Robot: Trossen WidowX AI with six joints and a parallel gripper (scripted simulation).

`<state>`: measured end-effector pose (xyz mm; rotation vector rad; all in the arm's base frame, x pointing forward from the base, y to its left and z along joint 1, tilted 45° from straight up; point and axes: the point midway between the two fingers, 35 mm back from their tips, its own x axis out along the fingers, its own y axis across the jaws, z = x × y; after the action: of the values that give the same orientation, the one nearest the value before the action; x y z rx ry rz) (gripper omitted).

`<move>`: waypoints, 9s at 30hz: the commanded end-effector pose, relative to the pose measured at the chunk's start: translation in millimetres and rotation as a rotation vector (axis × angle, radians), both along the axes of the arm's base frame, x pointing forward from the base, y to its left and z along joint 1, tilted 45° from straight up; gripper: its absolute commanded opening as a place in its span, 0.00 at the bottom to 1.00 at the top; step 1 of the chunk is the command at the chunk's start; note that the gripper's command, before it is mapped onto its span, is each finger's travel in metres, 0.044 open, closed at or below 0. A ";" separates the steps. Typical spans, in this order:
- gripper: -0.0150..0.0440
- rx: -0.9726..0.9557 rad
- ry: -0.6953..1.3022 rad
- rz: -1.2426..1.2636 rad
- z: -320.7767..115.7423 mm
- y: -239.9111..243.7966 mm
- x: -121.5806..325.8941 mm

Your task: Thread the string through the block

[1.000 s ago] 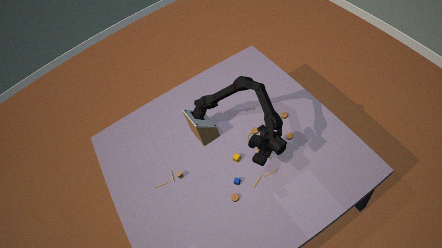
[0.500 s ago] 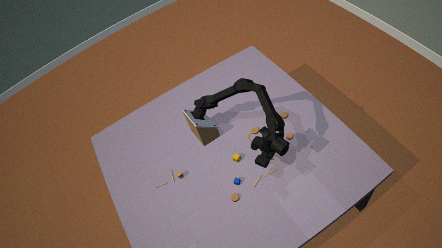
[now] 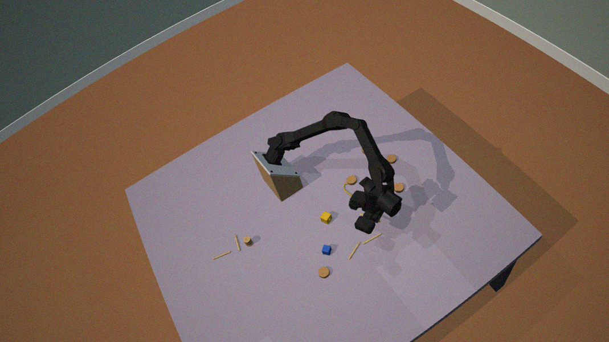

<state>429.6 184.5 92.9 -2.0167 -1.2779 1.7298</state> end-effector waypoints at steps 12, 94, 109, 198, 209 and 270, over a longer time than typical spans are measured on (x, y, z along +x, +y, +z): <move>0.25 0.014 -0.005 -0.013 -7.3 2.0 8.7; 0.25 0.011 0.000 -0.010 -77.9 -14.6 -18.8; 0.25 0.010 0.000 -0.010 -83.6 -21.3 -34.4; 0.25 0.008 0.006 -0.010 -114.2 -57.3 -129.0; 0.46 0.002 0.014 -0.014 -115.2 -57.4 -127.2; 0.46 0.164 -2.033 2.066 -80.1 -130.6 -169.2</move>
<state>278.1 58.9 19.6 -2.1461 -3.6896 -0.5367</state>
